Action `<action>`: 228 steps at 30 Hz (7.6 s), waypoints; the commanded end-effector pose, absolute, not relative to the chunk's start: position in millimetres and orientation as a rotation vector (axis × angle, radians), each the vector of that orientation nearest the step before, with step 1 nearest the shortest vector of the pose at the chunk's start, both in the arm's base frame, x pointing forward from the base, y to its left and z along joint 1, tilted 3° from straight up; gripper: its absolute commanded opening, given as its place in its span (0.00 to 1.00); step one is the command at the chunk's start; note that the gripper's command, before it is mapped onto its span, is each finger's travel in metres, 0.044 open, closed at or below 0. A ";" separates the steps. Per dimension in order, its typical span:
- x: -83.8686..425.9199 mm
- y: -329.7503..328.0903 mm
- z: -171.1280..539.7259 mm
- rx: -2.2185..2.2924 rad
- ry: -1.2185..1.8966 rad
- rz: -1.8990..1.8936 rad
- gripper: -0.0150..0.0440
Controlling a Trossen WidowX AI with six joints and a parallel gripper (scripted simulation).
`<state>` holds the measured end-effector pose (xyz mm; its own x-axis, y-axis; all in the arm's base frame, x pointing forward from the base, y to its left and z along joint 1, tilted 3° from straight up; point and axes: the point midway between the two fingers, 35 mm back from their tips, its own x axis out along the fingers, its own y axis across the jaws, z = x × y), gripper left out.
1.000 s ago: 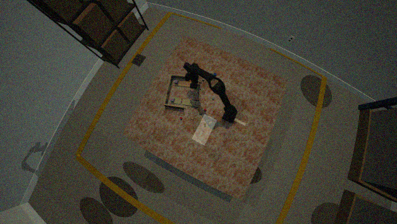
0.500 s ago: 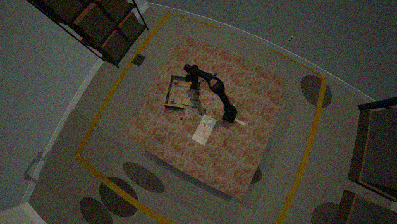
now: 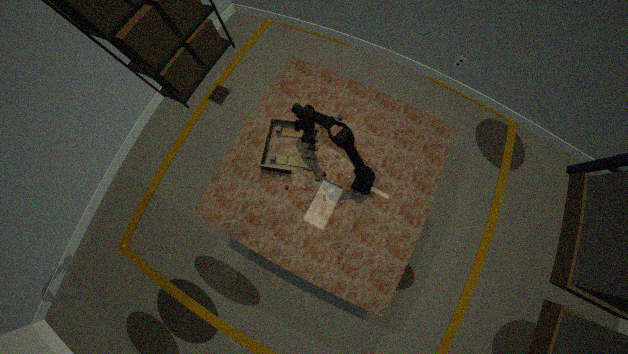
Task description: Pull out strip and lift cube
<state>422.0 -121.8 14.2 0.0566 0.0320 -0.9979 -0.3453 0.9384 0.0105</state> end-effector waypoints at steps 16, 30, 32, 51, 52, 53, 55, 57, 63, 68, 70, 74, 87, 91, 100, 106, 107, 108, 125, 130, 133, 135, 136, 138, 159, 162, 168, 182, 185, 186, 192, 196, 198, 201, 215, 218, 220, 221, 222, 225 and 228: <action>420.9 -121.2 2.5 -0.262 1.494 0.294 0.25; 421.0 -121.2 1.8 -0.262 1.494 0.294 0.25; 421.0 -121.2 1.6 -0.262 1.494 0.294 0.25; 421.2 -121.2 -0.3 -0.262 1.494 0.294 0.25; 421.2 -121.2 -0.4 -0.262 1.494 0.294 0.25; 421.2 -121.2 -0.5 -0.262 1.494 0.294 0.25; 421.3 -121.2 -0.7 -0.262 1.494 0.294 0.25; 421.4 -121.2 -0.9 -0.262 1.494 0.294 0.25; 421.4 -121.3 -1.4 -0.262 1.494 0.294 0.25; 415.2 -123.5 -1.9 -0.262 1.495 0.294 0.25; 412.1 -124.5 -2.2 -0.262 1.495 0.294 0.25; 406.3 -126.4 -2.8 -0.262 1.496 0.294 0.25; 387.2 -133.1 -5.0 -0.262 1.497 0.293 0.25; 381.5 -135.2 -5.7 -0.262 1.498 0.293 0.25; 368.8 -139.7 -7.1 -0.263 1.499 0.293 0.25; 360.5 -142.7 -8.0 -0.263 1.499 0.293 0.25; 359.1 -143.2 -8.2 -0.263 1.499 0.293 0.25; 357.7 -143.7 -8.3 -0.263 1.499 0.293 0.25; 332.7 -152.8 -10.4 -0.263 1.501 0.293 0.25; 325.4 -155.4 -10.9 -0.263 1.502 0.293 0.25; 321.0 -157.0 -11.2 -0.263 1.502 0.293 0.25; 318.1 -158.1 -11.4 -0.263 1.503 0.293 0.25; 316.6 -158.6 -11.5 -0.263 1.503 0.293 0.25; 313.7 -159.7 -11.7 -0.263 1.503 0.293 0.25; 283.2 -170.7 -13.7 -0.264 1.505 0.292 0.25; 278.8 -172.3 -14.0 -0.264 1.506 0.292 0.25; 270.0 -175.5 -14.6 -0.264 1.506 0.292 0.25; 249.4 -182.9 -15.8 -0.264 1.508 0.292 0.25; 245.9 -184.1 -16.0 -0.264 1.508 0.292 0.25; 245.7 -184.2 -16.0 -0.264 1.508 0.292 0.25; 253.7 -186.9 28.3 -0.265 1.507 0.291 0.25; 253.6 -186.9 30.7 -0.265 1.508 0.292 0.25; 256.0 -186.1 30.4 -0.258 1.508 0.285 0.30; 272.2 -180.4 30.8 -0.211 1.513 0.241 0.43; 317.0 -162.2 36.5 -0.207 1.510 0.239 1.00; 326.5 -158.4 37.9 -0.207 1.509 0.239 1.00; 332.6 -156.0 38.9 -0.207 1.508 0.239 1.00; 335.8 -154.7 39.4 -0.207 1.508 0.239 1.00; 338.9 -153.4 39.9 -0.207 1.508 0.239 1.00; 347.8 -149.9 41.4 -0.207 1.507 0.239 1.00; 356.9 -146.5 43.1 -0.206 1.507 0.239 1.00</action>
